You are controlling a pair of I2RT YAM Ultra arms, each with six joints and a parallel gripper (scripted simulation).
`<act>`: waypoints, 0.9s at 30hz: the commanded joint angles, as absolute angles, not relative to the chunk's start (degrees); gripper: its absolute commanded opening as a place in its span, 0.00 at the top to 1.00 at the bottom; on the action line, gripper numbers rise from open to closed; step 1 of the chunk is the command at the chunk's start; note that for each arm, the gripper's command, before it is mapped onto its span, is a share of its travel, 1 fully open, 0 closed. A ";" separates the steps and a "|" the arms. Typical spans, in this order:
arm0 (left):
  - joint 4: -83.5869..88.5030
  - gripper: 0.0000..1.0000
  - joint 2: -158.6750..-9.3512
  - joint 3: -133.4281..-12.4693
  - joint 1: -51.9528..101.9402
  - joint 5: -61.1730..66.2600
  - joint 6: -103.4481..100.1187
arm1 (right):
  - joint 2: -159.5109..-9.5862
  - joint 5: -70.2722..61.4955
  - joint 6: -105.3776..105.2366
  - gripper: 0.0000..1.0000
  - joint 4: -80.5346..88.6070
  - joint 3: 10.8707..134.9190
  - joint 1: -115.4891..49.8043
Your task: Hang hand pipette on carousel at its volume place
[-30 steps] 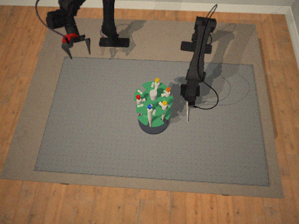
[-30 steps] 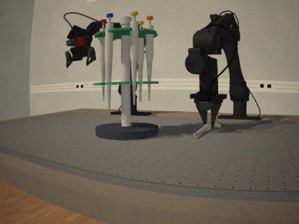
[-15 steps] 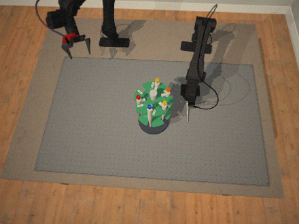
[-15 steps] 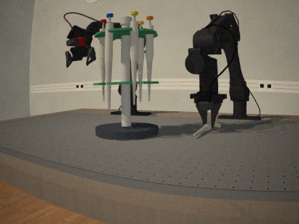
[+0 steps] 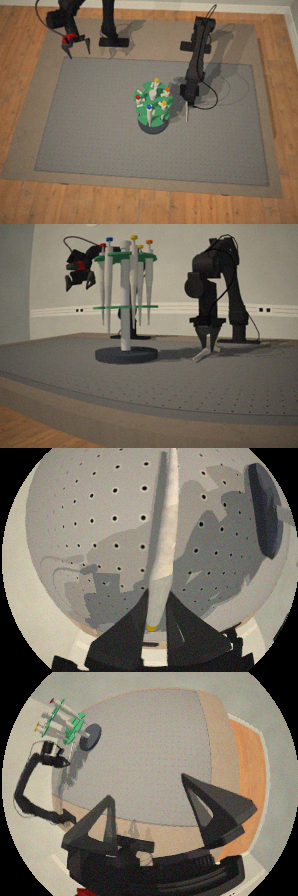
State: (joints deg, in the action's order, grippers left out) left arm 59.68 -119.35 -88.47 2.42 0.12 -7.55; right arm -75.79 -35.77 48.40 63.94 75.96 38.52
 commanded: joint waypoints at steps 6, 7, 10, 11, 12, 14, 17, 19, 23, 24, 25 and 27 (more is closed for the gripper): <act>58.48 0.88 -118.49 -89.04 2.42 -0.33 -7.71 | -75.47 -37.10 49.08 0.00 63.17 76.86 39.06; 58.48 0.88 -118.49 -89.04 2.42 -0.33 -7.71 | -75.47 -37.10 49.08 0.00 63.17 76.86 39.06; 58.48 0.88 -118.49 -89.04 2.42 -0.33 -7.71 | -75.47 -37.10 49.08 0.00 63.17 76.86 39.06; 58.48 0.88 -118.49 -89.04 2.42 -0.33 -7.71 | -75.47 -37.10 49.08 0.00 63.17 76.86 39.06; 58.48 0.88 -118.49 -89.04 2.42 -0.33 -7.71 | -75.47 -37.10 49.08 0.00 63.17 76.86 39.06; 58.48 0.88 -118.49 -89.04 2.42 -0.33 -7.71 | -75.47 -37.10 49.08 0.00 63.17 76.86 39.06; 58.48 0.88 -118.49 -89.04 2.42 -0.33 -7.71 | -75.47 -37.10 49.08 0.00 63.17 76.86 39.06; 58.48 0.88 -118.49 -89.04 2.42 -0.33 -7.71 | -75.47 -37.10 49.08 0.00 63.17 76.86 39.06; 58.48 0.88 -118.49 -89.04 2.42 -0.33 -7.71 | -75.47 -37.10 49.08 0.00 63.17 76.86 39.06; 58.48 0.88 -118.49 -89.04 2.42 -0.33 -7.71 | -75.47 -37.10 49.08 0.00 63.17 76.86 39.06; 59.24 0.88 -117.57 -90.11 2.42 -0.33 -7.72 | -75.47 -37.10 49.08 0.00 63.17 76.86 39.06; 60.99 0.88 -117.33 -90.59 2.43 -0.34 -7.72 | -75.47 -37.10 49.08 0.00 63.17 76.86 39.06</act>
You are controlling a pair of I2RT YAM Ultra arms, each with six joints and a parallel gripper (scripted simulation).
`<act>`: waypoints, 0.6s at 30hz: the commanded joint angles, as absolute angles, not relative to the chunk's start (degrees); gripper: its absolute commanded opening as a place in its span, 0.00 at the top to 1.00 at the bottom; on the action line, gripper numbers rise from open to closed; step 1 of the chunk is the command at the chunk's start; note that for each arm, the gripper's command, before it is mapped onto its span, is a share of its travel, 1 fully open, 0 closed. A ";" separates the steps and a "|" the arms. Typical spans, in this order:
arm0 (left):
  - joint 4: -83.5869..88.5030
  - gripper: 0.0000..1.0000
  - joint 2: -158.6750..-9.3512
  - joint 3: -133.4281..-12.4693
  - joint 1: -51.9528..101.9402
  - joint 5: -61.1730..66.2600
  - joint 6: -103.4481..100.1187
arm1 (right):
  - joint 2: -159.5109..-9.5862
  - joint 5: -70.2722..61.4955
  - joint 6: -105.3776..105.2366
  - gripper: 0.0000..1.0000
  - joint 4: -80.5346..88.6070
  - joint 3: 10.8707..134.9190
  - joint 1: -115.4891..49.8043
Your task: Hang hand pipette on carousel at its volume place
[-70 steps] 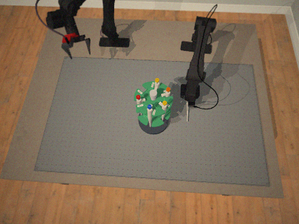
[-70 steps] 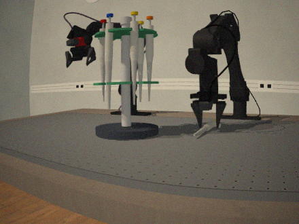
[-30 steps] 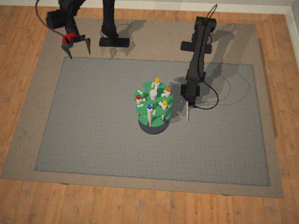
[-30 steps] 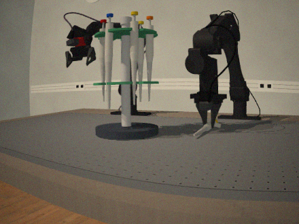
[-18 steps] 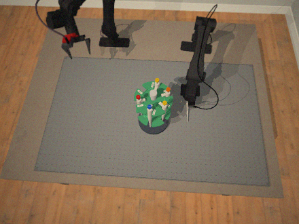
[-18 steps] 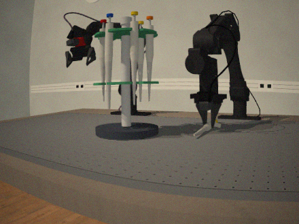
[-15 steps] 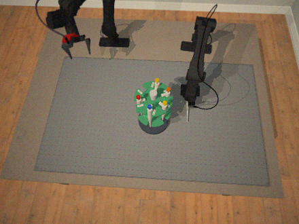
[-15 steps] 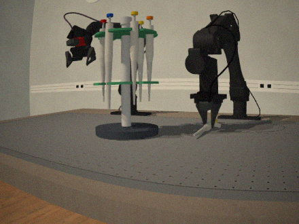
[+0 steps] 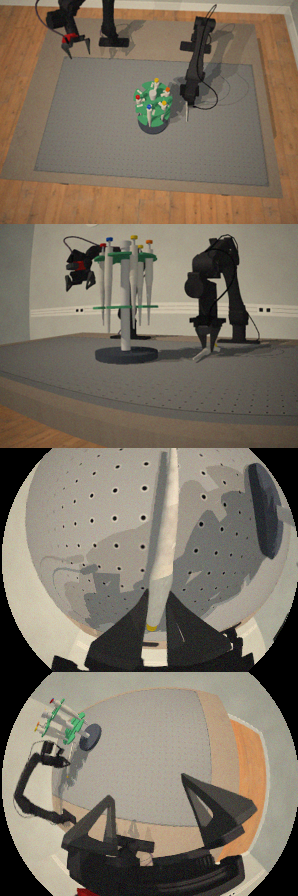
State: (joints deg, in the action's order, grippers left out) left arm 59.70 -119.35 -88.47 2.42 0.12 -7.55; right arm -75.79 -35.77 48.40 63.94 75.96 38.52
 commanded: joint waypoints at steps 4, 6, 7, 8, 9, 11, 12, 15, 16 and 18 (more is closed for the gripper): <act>62.10 0.88 -116.93 -91.32 2.43 -0.33 -7.72 | -75.47 -37.10 49.08 0.00 63.17 76.86 39.06; 62.54 0.88 -116.85 -91.68 2.43 -0.33 -7.72 | -75.47 -37.10 49.08 0.00 63.17 76.86 39.06; 62.92 0.88 -116.74 -91.95 2.43 -0.33 -7.72 | -75.47 -37.10 49.08 0.00 63.17 76.86 39.06; 63.30 0.88 -116.63 -92.22 2.43 -0.33 -7.72 | -75.47 -37.10 49.08 0.00 63.17 76.86 39.06; 63.69 0.88 -116.51 -92.50 2.43 -0.33 -7.72 | -75.47 -37.10 49.08 0.00 63.17 76.86 39.06; 64.50 0.88 -116.32 -93.12 2.43 -0.33 -7.72 | -75.47 -37.10 49.08 0.00 63.17 76.86 39.06; 64.90 0.88 -116.22 -93.42 2.43 -0.33 -7.72 | -75.47 -37.10 49.08 0.00 63.17 76.86 39.06; 66.11 0.88 -115.95 -94.37 2.43 -0.33 -7.72 | -75.47 -37.10 49.08 0.00 63.17 76.86 39.06; 66.53 0.88 -115.86 -94.71 2.43 -0.33 -7.72 | -75.47 -37.10 49.08 0.00 63.17 76.86 39.06; 67.39 0.88 -115.71 -95.42 2.43 -0.33 -7.72 | -75.47 -37.10 49.08 0.00 63.17 76.86 39.06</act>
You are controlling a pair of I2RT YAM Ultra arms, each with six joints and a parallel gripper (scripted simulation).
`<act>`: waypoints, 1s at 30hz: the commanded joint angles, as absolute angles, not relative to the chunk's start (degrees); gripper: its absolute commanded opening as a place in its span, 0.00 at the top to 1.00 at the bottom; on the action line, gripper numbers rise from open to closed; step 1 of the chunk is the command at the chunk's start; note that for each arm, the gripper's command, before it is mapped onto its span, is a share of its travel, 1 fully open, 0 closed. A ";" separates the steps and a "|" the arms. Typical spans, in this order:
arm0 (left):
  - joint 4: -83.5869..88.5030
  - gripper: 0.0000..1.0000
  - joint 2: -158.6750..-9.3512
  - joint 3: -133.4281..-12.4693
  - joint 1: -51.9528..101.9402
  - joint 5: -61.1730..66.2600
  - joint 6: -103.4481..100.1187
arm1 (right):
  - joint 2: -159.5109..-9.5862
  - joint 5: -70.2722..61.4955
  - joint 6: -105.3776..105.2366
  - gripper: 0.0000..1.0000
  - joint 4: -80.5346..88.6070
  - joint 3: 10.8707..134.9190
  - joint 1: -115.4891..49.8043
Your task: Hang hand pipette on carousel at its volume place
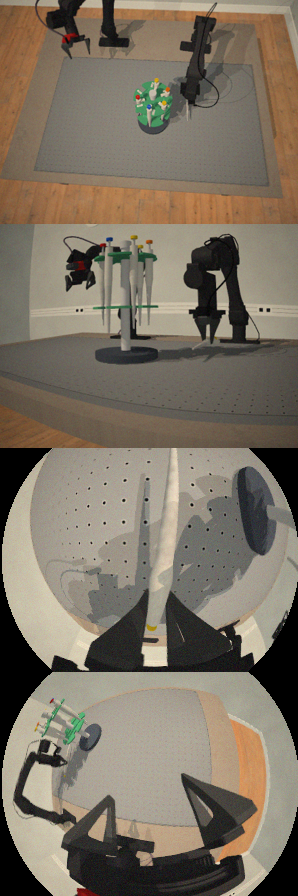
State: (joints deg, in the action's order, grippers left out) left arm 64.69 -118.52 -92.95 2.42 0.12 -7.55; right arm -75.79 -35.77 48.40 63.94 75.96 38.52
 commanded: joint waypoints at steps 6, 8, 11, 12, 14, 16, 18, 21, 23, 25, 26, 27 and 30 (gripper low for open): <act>69.20 0.88 -115.49 -97.01 2.43 -0.33 -7.71 | -75.47 -37.10 49.08 0.00 63.17 76.86 39.06; 70.03 0.88 -115.36 -97.70 2.43 -0.33 -7.71 | -75.47 -37.10 49.08 0.00 63.17 76.86 39.06; 71.29 0.88 -115.18 -98.79 2.43 -0.33 -7.72 | -75.47 -37.10 49.08 0.00 63.17 76.86 39.06; 71.71 0.88 -115.14 -99.17 2.43 -0.33 -7.72 | -75.47 -37.10 49.08 0.00 63.17 76.86 39.06; 72.57 0.88 -115.05 -99.95 2.43 -0.33 -7.72 | -75.47 -37.10 49.08 0.00 63.17 76.86 39.06; 73.44 0.88 -114.99 -100.75 2.43 -0.33 -7.72 | -75.47 -37.10 49.08 0.00 63.17 76.86 39.06; 74.31 0.88 -114.94 -101.57 2.43 -0.33 -7.72 | -75.47 -37.10 49.08 0.00 63.17 76.86 39.06; 74.75 0.88 -114.92 -101.99 2.43 -0.33 -7.72 | -75.47 -37.10 49.08 0.00 63.17 76.86 39.06; 75.72 0.88 -114.92 -102.95 2.43 -0.33 -7.72 | -75.47 -37.10 49.08 0.00 63.17 76.86 39.06; 76.41 0.88 -114.91 -103.62 2.43 -0.33 -7.72 | -75.47 -37.10 49.08 0.00 63.17 76.86 39.06; 76.46 0.88 -114.94 -103.69 2.43 -0.33 -7.72 | -75.47 -37.10 49.08 0.00 63.17 76.86 39.06; 76.49 0.88 -114.96 -103.73 2.43 -0.34 -7.72 | -75.47 -37.10 49.08 0.00 63.17 76.86 39.06; 75.96 0.88 -116.11 -102.81 2.42 0.00 -7.59 | -75.47 -37.10 49.08 0.00 63.17 76.86 39.06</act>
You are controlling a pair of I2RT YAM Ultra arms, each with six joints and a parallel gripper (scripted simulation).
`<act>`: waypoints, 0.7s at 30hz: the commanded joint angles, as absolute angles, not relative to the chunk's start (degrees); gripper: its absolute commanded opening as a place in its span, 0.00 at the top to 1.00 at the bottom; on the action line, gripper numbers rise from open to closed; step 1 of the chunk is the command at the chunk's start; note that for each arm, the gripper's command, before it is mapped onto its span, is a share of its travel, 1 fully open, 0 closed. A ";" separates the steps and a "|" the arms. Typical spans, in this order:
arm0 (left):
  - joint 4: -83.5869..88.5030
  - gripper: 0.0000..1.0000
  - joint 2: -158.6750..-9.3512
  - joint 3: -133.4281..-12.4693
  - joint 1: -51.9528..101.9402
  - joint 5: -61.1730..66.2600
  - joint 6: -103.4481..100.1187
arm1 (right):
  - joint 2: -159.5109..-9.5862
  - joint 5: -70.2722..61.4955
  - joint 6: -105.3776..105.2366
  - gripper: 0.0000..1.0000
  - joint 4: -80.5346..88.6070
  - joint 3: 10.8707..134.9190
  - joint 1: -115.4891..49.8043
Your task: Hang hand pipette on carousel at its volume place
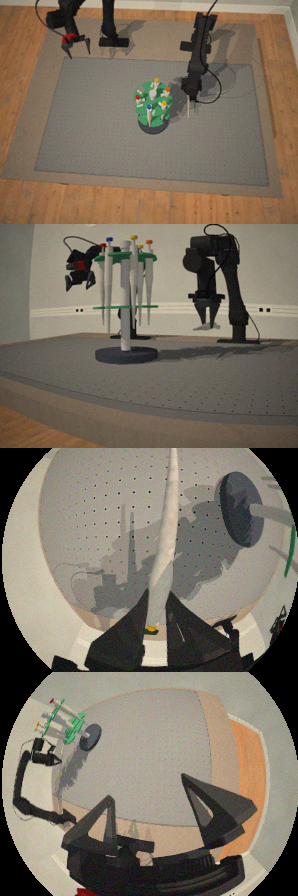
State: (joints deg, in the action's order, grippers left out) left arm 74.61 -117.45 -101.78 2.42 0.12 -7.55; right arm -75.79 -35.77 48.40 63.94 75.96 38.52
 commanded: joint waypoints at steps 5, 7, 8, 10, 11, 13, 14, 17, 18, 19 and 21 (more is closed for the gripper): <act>76.20 0.88 -113.60 -99.29 0.48 -0.51 4.22 | -75.47 -37.10 49.08 0.00 63.17 76.86 39.06; 76.09 0.88 -113.27 -98.80 0.20 -0.58 6.51 | -75.47 -37.10 49.08 0.00 63.17 76.86 39.06; 76.09 0.88 -113.27 -98.80 0.20 -0.58 6.51 | -75.47 -37.10 49.08 0.00 63.17 76.86 39.06; 74.40 0.88 -112.49 -97.79 -0.45 -0.39 11.43 | -75.47 -37.10 49.08 0.00 63.17 76.86 39.06; 74.33 0.88 -112.19 -97.36 -0.74 -0.45 13.72 | -75.47 -37.10 49.08 0.00 63.17 76.86 39.06; 74.18 0.88 -111.71 -96.68 -1.17 -0.53 18.22 | -75.47 -37.10 49.08 0.00 63.17 76.86 39.06; 74.12 0.88 -111.65 -96.62 -1.18 -0.51 20.30 | -75.47 -37.10 49.08 0.00 63.17 76.86 39.06; 73.75 0.88 -111.19 -98.36 -1.24 -0.16 23.50 | -75.47 -37.10 49.08 0.00 63.17 76.86 39.06; 73.71 0.88 -111.18 -98.33 -1.31 -0.01 23.71 | -75.47 -37.10 49.08 0.00 63.17 76.86 39.06; 73.80 0.88 -111.17 -95.98 -1.67 0.07 26.04 | -75.47 -37.10 49.08 0.00 63.17 76.86 39.06; 73.66 0.88 -110.62 -95.17 -2.26 -0.07 30.64 | -75.47 -37.10 49.08 0.00 63.17 76.86 39.06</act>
